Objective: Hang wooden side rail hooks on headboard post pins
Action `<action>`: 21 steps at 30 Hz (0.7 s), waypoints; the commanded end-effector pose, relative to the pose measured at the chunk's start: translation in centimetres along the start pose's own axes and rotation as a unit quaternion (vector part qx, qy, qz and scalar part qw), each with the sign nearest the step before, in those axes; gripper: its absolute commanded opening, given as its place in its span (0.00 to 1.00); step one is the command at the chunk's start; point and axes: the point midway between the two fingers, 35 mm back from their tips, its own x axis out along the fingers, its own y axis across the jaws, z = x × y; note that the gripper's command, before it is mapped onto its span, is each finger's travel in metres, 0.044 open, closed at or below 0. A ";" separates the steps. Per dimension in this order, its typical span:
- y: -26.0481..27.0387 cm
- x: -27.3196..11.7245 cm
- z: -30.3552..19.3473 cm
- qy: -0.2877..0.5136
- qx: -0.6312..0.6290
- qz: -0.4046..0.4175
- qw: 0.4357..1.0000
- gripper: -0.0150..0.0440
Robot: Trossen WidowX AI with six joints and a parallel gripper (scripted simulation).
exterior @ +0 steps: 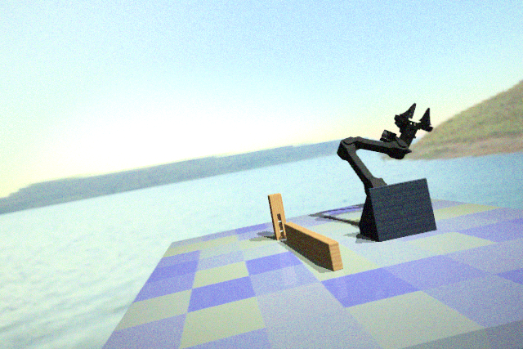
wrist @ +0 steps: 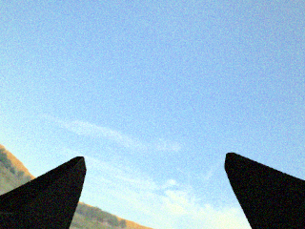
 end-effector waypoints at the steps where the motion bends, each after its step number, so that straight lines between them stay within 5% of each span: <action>1: 0.1 -0.1 0.0 0.000 -0.001 0.001 1.000 0.98; 21: 9.1 -14.5 5.9 -0.013 0.094 0.280 0.955 1.00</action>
